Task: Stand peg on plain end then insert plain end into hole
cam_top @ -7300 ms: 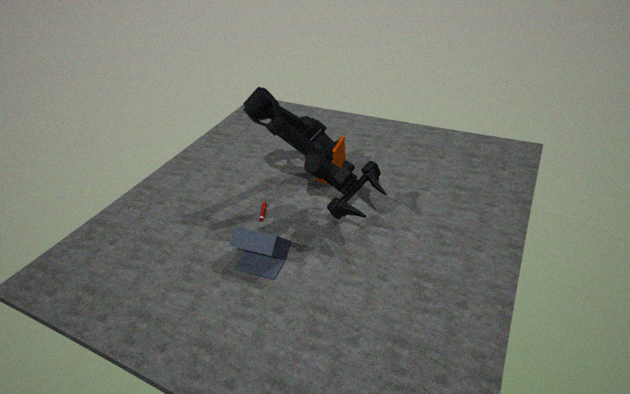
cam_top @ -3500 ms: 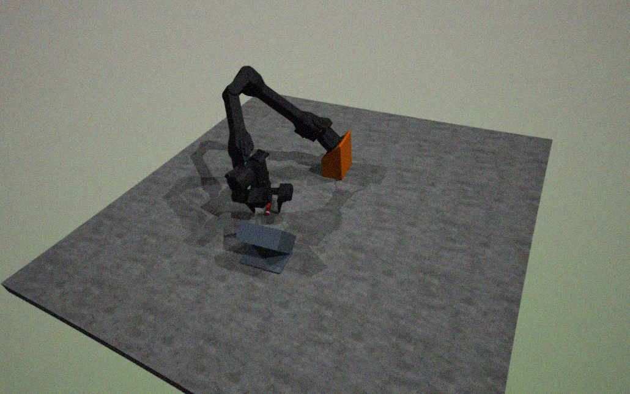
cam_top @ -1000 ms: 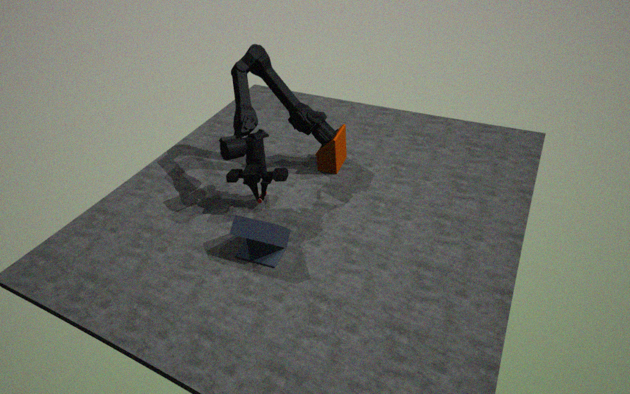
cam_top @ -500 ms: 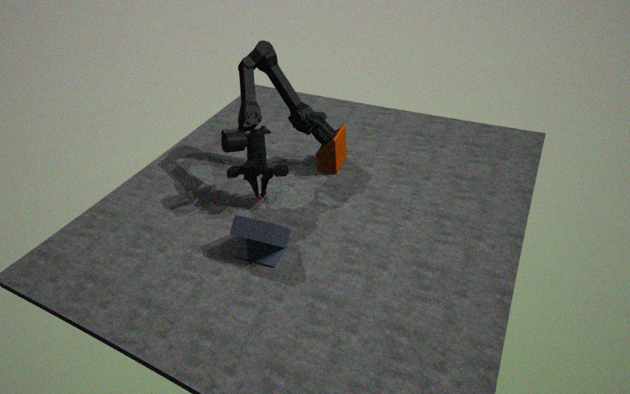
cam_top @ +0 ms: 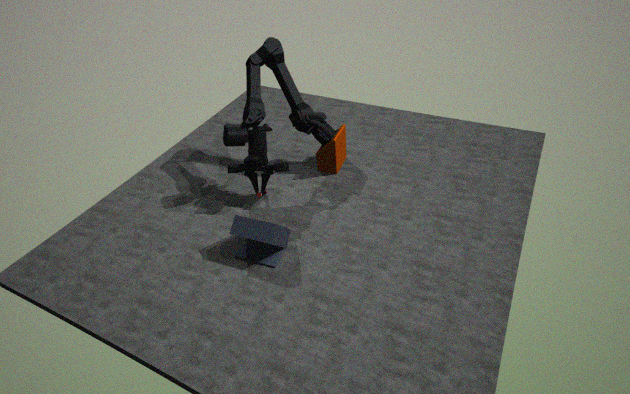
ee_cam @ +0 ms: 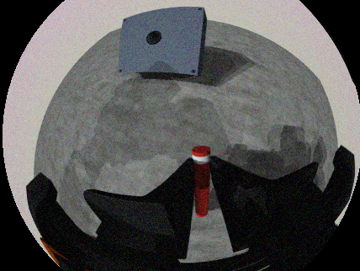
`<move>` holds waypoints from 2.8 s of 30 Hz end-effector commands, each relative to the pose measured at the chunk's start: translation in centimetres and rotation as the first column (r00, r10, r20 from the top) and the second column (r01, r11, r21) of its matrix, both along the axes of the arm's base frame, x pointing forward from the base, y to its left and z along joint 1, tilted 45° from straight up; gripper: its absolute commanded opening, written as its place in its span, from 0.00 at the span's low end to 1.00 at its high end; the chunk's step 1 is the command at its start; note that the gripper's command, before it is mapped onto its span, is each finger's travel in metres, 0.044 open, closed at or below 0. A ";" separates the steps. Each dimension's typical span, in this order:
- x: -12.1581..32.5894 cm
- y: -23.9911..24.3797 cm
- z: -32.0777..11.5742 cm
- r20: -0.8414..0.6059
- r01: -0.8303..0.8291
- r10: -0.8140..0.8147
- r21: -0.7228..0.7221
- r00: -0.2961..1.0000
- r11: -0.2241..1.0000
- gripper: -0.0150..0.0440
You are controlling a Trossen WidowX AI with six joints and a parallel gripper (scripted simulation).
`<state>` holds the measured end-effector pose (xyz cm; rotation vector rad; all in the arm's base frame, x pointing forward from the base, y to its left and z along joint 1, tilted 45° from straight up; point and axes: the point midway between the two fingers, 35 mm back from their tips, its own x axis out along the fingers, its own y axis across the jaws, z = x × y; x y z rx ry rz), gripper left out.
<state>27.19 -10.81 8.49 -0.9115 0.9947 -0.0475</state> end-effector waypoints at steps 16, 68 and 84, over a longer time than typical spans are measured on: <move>-1.3 0.1 0.4 0.104 -0.122 0.117 0.050 0.988 0.991 0.34; -4.6 -0.7 1.4 0.406 -0.442 0.362 0.121 0.839 0.889 0.34; -5.6 -1.1 1.4 0.495 -0.535 0.416 0.122 0.763 0.836 0.34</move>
